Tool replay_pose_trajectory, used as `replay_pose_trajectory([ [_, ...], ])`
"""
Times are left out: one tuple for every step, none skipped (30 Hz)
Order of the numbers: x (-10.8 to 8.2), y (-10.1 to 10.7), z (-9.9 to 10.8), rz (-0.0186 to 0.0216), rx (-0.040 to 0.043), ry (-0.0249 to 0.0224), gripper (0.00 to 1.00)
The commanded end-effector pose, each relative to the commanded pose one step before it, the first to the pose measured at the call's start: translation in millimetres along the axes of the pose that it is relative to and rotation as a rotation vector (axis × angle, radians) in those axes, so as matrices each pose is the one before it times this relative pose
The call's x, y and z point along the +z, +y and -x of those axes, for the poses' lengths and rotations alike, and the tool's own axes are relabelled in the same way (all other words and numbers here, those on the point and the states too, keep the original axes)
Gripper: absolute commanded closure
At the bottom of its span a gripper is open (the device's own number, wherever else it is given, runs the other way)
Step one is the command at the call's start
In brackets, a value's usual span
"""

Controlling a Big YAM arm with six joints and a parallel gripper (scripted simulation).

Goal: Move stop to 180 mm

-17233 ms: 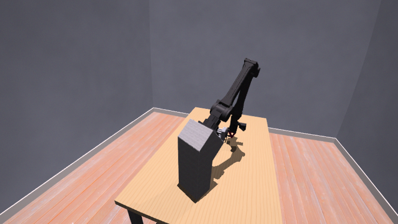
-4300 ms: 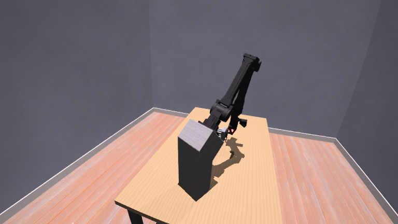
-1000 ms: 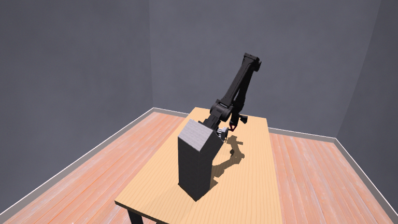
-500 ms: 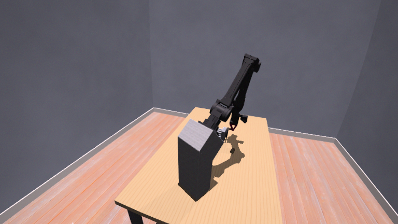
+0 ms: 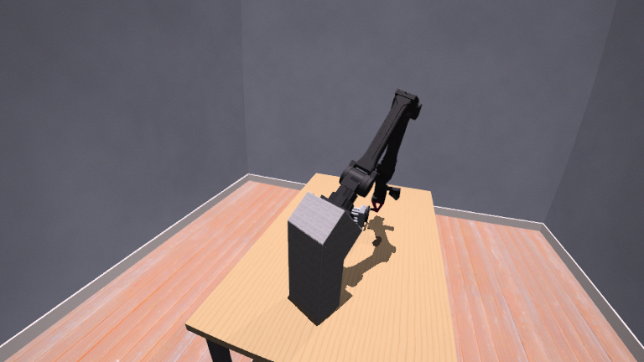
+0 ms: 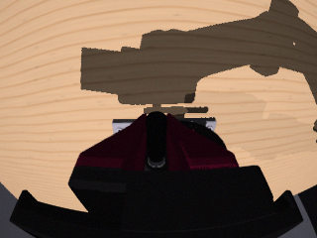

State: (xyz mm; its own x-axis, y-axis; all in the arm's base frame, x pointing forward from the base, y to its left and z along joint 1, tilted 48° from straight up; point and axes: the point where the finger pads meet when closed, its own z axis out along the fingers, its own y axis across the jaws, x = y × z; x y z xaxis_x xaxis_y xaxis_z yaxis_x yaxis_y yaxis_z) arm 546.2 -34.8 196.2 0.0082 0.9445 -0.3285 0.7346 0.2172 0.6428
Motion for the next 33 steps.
replay_pose_trajectory([
  [0.17,39.28,-0.14,0.07721,-0.00298,0.00204,0.94],
  [1.9,0.54,0.54,-0.00042,0.00064,-0.00073,0.94],
  [0.81,0.8,-1.34,0.00075,-0.00157,0.00168,0.94],
  [0.17,0.58,-1.43,0.00083,-0.00167,0.0018,0.94],
  [-15.59,11.89,5.38,0.03496,0.00744,-0.0062,0.94],
  [-2.43,1.98,0.53,0.00575,0.00081,-0.00055,0.94],
  [0.74,-0.47,0.68,-0.0005,0.00074,-0.00093,0.94],
  [10.05,-7.84,-1.33,-0.02019,-0.00227,0.00121,0.94],
  [12.18,-9.46,-0.9,-0.0233,-0.00177,0.00069,0.94],
  [3.96,-2.62,3.83,-0.00277,0.00443,-0.0049,0.94],
  [0.0,0.0,0.0,0.0,0.0,0.0,0.94],
  [0.0,0.0,0.0,0.0,0.0,0.0,0.94],
  [3.41,-1.18,-2.41,0.00086,-0.00286,0.00294,0.94],
  [5.57,-4.03,6.38,-0.00444,0.00736,-0.00808,0.94],
  [4.5,-2.31,0.18,-0.00076,0.00013,-0.0003,0.94],
  [4.26,-2.19,-0.11,-0.00056,-0.00021,0.00007,0.94],
  [3.79,-2.0,-0.09,-0.0005,-0.00018,0.00006,0.94],
  [3.08,-1.66,-0.07,-0.00041,-0.00015,0.00005,0.94],
  [2.46,-2.55,-0.44,-0.00245,-0.00063,0.00057,0.94],
  [1.41,-1.96,-1.47,-0.00205,-0.00182,0.00187,0.94],
  [-0.55,2.57,-3.92,0.00507,-0.00446,0.00475,0.94],
  [-0.7,2.11,-2.63,0.00381,-0.00297,0.00319,0.94],
  [-0.3,0.42,-1.55,0.00091,-0.00178,0.00191,0.94],
  [0.0,-0.27,0.11,-0.00009,0.00012,-0.00013,0.94],
  [0.37,-2.57,0.06,-0.00338,-0.00005,0.00001,0.94],
  [-1.73,-4.37,0.62,-0.00324,0.0005,-0.00057,0.94],
  [-2.84,-3.14,1.67,0.00025,0.00183,-0.00195,0.94],
  [0.0,0.0,0.0,0.0,0.0,0.0,0.94],
  [0.0,0.0,0.0,0.0,0.0,0.0,0.94],
  [0.54,5.96,3.32,0.00986,0.00427,-0.00452,0.94],
  [-2.51,-10.06,-0.01,-0.00953,-0.00048,0.00042,0.94],
  [-3.03,-0.2,2.48,0.00538,0.00298,-0.00319,0.94],
  [-0.14,-1.68,-0.13,-0.00014,-0.00016,0.00013,0.94],
])
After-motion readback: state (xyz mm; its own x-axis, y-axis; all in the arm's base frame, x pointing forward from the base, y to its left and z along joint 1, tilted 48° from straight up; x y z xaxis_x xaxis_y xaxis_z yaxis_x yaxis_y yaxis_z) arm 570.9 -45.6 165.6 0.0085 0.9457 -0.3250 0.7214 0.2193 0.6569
